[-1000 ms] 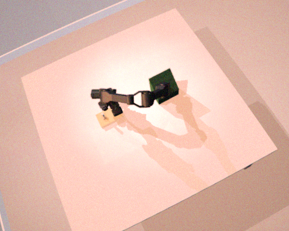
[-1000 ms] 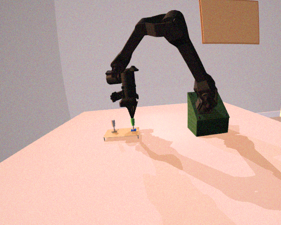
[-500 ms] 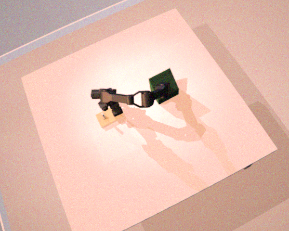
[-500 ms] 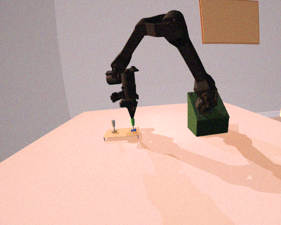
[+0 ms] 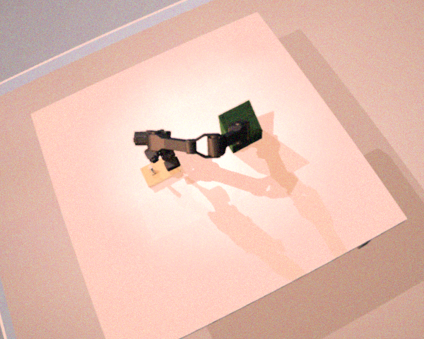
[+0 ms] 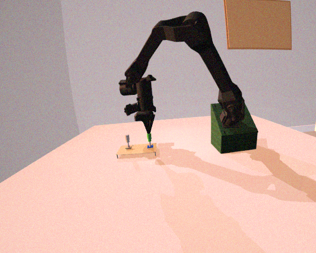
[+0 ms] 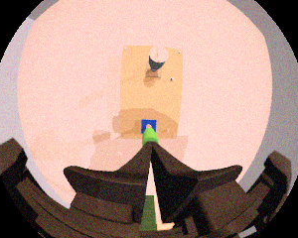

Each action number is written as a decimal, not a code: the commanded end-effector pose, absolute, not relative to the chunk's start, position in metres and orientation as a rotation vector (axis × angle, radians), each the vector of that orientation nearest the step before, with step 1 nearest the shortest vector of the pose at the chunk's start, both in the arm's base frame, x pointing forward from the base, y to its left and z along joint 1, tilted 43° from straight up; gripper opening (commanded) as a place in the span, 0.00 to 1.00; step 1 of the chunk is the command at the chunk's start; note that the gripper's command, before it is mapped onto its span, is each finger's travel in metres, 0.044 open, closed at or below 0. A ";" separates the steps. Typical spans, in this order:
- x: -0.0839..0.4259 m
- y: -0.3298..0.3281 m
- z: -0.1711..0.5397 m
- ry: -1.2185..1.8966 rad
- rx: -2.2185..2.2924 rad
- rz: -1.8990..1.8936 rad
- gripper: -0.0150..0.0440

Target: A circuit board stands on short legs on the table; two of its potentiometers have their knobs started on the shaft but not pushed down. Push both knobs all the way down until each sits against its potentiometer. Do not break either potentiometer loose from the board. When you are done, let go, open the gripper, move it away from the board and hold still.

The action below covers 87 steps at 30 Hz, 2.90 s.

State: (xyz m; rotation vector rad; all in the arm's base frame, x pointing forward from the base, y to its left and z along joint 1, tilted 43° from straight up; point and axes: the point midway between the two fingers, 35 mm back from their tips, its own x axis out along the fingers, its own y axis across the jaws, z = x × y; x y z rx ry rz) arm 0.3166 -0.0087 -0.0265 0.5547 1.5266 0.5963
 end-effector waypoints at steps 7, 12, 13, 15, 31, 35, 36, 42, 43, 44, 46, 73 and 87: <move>0.317 -0.006 -0.029 1.524 0.557 0.598 0.25; 0.317 -0.003 -0.032 1.524 0.557 0.599 0.25; 0.317 -0.003 -0.032 1.524 0.557 0.599 0.25; 0.317 -0.003 -0.032 1.524 0.557 0.599 0.25; 0.317 0.000 -0.036 1.524 0.558 0.599 0.25; 0.317 0.000 -0.036 1.524 0.558 0.599 0.25; 0.317 0.001 -0.036 1.524 0.558 0.599 0.25; 0.317 0.004 -0.039 1.524 0.558 0.599 0.25; 0.317 0.004 -0.039 1.524 0.558 0.599 0.25; 0.317 0.004 -0.039 1.524 0.558 0.599 0.25; 0.317 0.004 -0.039 1.524 0.558 0.599 0.25; 0.316 0.010 -0.046 1.524 0.558 0.599 0.25; 0.316 0.011 -0.047 1.524 0.558 0.599 0.25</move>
